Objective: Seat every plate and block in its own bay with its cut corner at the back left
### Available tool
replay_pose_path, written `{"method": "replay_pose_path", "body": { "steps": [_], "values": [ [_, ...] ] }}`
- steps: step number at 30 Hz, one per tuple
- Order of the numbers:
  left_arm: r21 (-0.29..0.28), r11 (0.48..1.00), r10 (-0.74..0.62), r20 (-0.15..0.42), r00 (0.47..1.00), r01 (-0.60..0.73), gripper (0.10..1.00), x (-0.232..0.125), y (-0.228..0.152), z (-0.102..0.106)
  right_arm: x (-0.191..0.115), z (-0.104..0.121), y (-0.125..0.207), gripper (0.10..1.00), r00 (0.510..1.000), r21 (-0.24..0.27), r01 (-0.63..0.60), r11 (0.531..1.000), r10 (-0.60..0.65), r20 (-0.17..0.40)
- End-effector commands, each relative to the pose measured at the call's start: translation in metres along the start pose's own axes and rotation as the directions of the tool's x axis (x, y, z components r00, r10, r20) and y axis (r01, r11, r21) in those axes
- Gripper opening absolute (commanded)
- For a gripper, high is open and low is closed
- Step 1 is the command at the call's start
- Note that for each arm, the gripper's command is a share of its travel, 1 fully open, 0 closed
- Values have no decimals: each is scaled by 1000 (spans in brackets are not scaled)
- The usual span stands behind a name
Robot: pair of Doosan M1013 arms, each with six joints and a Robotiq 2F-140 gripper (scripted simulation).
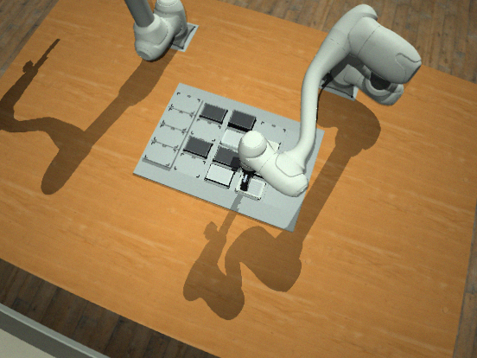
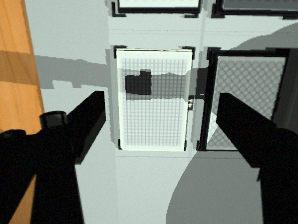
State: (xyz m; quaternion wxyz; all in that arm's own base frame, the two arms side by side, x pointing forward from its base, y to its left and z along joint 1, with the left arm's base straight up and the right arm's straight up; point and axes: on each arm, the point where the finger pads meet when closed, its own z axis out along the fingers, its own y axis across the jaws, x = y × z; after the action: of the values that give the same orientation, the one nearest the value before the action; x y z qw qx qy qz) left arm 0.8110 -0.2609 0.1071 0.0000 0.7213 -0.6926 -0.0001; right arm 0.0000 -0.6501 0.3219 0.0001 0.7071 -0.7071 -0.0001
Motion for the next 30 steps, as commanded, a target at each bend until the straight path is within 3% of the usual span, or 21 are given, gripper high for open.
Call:
{"method": "replay_pose_path", "body": {
  "steps": [1,10,30],
  "values": [
    [2,1000,0,0,1000,0,698,-14,-5,-2,0,-1,0,1000,1000,0,0,1000,0,-1],
    [2,1000,0,0,1000,0,698,-19,-7,-2,0,-1,0,1000,1000,0,0,1000,0,-1],
    [2,1000,0,0,1000,0,698,-19,-7,22,0,-1,0,1000,1000,0,0,1000,0,-1]
  ]
}}
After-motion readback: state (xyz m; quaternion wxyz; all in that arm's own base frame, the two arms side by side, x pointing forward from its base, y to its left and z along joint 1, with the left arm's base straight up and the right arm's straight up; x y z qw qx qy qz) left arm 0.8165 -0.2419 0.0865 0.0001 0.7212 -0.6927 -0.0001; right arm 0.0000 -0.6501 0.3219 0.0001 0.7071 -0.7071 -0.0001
